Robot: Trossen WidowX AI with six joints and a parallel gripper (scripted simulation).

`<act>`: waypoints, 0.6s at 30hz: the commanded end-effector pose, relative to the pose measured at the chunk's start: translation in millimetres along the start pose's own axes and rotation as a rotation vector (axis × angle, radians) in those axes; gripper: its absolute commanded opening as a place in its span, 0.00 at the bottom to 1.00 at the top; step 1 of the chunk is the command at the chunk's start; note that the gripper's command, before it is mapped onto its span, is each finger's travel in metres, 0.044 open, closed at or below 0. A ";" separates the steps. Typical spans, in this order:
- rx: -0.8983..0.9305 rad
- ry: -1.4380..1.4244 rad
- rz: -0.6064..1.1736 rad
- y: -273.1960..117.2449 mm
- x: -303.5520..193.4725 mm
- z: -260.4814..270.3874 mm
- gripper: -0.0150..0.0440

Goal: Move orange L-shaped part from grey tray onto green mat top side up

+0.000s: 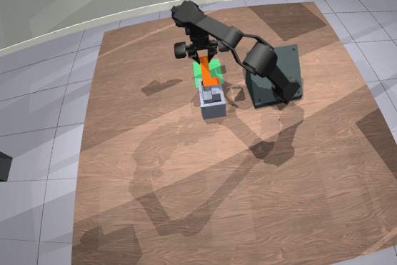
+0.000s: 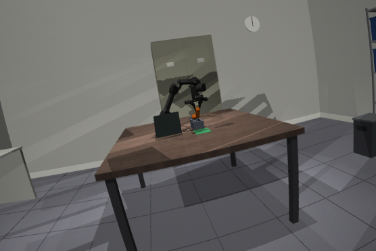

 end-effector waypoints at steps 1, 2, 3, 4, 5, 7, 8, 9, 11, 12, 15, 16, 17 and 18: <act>0.003 -0.008 -0.009 -1.8 18.0 -0.7 0.25; 0.003 -0.008 -0.009 -1.9 22.5 -1.0 0.25; 0.003 -0.008 -0.009 -1.9 27.1 -1.2 0.25; 0.003 -0.008 -0.010 -2.0 31.7 -1.4 0.25; 0.003 -0.008 -0.010 -2.1 36.3 -1.6 0.25; 0.003 -0.008 -0.011 -2.4 45.6 -2.1 0.25; 0.003 -0.008 -0.011 -2.5 50.2 -2.3 0.25; 0.003 -0.008 -0.011 -2.6 54.9 -2.5 0.25; 0.003 -0.008 -0.012 -2.9 64.3 -2.9 0.25; 0.003 -0.008 -0.012 -3.0 69.0 -3.0 0.25; 0.004 -0.008 -0.014 -3.4 83.0 -3.7 0.25; 0.004 -0.009 -0.014 -3.5 86.9 -3.9 0.25; 0.004 -0.009 -0.014 -3.6 91.1 -4.2 0.25; 0.004 -0.009 -0.014 -3.7 95.5 -4.5 0.25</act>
Point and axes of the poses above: the point midway between the two fingers, 35 mm back from their tips, its own y axis out along the fingers, its own z axis across the jaws, x = y × z, the point moved 5 cm from there along -y, back along the fingers, and after that the axes turned 2 degrees about y, right-handed, at the moved point
